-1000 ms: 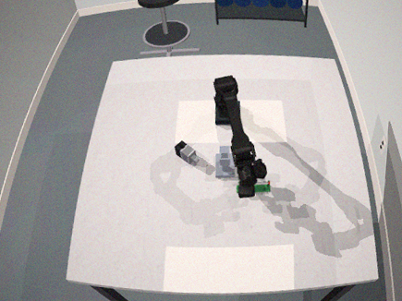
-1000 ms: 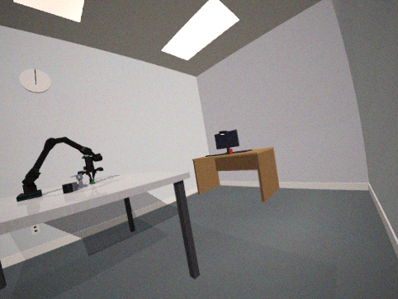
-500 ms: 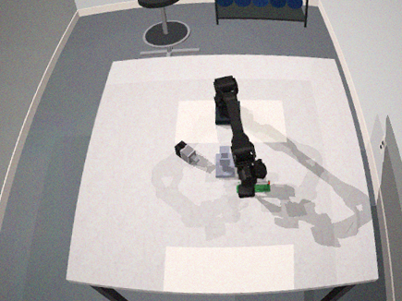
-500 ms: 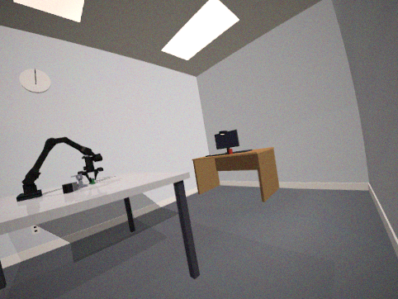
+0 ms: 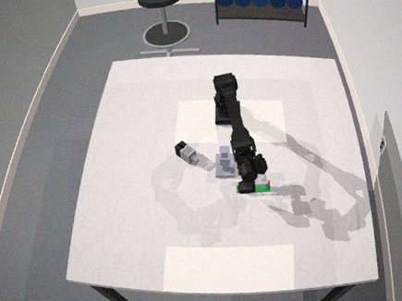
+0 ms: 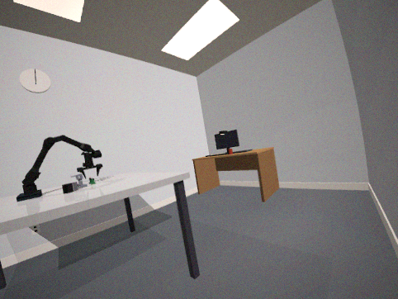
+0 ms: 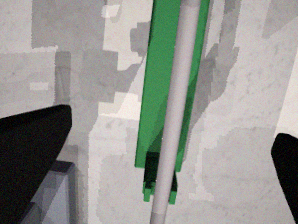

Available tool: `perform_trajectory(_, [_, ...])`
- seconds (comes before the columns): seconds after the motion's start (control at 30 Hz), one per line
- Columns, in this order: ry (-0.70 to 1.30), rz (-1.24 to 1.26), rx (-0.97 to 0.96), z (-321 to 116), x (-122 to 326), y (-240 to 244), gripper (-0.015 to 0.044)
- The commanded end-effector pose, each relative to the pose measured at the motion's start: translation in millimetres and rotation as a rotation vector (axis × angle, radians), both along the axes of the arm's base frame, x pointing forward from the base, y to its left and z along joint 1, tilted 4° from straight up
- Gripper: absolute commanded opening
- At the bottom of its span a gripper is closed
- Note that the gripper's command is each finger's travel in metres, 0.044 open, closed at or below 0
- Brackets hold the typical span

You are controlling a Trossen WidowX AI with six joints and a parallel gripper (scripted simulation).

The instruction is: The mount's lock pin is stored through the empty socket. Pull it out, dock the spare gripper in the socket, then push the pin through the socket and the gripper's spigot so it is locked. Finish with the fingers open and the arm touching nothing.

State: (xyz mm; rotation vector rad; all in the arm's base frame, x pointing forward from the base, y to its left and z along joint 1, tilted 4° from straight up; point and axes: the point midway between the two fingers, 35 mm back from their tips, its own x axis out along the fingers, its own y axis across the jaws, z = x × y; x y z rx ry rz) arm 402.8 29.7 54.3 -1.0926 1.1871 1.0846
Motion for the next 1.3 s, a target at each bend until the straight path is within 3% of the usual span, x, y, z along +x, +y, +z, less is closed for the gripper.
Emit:
perform_trajectory(0.0, [0.0,0.0,0.0,10,0,1,0.044])
perform_trajectory(0.73, [-0.008,0.01,0.001,61,1,4,0.044])
perform_trajectory(1.13, [-0.011,0.01,0.001,117,0,8,0.044])
perform_trajectory(1.27, [-0.002,-0.176,0.041,108,-4,-13,0.044])
